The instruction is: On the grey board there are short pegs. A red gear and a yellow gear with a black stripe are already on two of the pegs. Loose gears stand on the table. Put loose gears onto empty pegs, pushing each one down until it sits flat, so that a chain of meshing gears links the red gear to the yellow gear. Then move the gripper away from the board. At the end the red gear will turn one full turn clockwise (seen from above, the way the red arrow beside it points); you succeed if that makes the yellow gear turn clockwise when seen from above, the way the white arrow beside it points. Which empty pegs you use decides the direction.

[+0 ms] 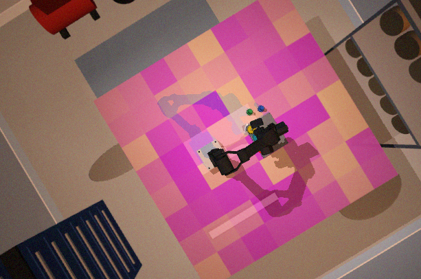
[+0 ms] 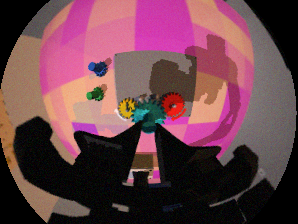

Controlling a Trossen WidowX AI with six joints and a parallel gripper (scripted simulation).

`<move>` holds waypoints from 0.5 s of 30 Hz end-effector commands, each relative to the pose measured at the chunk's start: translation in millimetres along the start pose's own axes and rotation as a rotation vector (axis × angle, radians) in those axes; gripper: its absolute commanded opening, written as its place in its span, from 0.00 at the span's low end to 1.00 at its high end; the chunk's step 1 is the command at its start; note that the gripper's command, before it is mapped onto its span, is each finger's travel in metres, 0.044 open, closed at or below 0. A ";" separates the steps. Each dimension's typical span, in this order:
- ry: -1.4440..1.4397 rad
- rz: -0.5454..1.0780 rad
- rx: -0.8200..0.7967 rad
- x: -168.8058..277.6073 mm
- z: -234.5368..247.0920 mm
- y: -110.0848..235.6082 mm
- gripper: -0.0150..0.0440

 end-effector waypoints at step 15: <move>0.004 0.002 0.005 1.1 -3.9 0.0 0.25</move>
Point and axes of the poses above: the point midway between the two fingers, 35 mm back from their tips, its own y axis back along the fingers, its own z axis across the jaws, x = y × z, the point moved 1 cm from there along y, back along the fingers, and after that the axes turned 15 degrees about -y, right-handed, at the moved point
